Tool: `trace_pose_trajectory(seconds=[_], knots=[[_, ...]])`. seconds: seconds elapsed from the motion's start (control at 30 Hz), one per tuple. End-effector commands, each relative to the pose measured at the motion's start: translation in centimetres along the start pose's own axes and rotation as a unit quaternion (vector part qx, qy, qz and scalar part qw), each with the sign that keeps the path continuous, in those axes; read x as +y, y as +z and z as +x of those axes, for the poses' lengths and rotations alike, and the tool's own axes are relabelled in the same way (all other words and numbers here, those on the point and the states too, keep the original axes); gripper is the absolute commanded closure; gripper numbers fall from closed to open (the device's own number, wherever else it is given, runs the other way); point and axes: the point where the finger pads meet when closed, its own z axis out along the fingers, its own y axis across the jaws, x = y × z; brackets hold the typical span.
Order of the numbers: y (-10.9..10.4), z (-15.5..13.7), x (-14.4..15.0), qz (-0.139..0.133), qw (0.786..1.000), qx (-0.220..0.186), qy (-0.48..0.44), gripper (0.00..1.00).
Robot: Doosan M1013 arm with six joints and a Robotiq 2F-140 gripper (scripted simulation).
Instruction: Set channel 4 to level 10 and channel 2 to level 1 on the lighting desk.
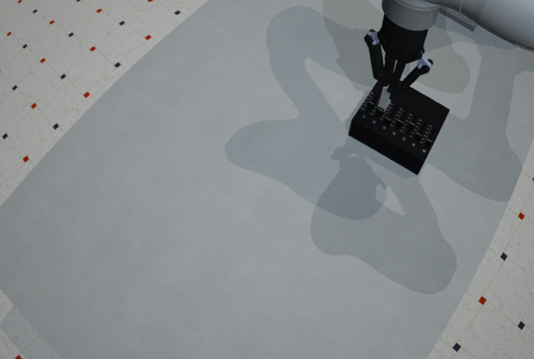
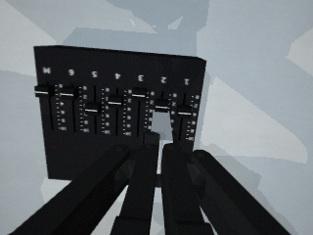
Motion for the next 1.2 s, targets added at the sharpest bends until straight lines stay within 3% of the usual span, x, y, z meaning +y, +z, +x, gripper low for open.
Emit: trace_pose_trajectory(seconds=[0.0, 1.17], knots=[[-0.01, 0.16, 0.00, 0.000, 1.000, 0.000, 0.000, 0.90], [-0.01, 0.47, 0.00, 0.000, 1.000, 0.000, 0.000, 0.90]])
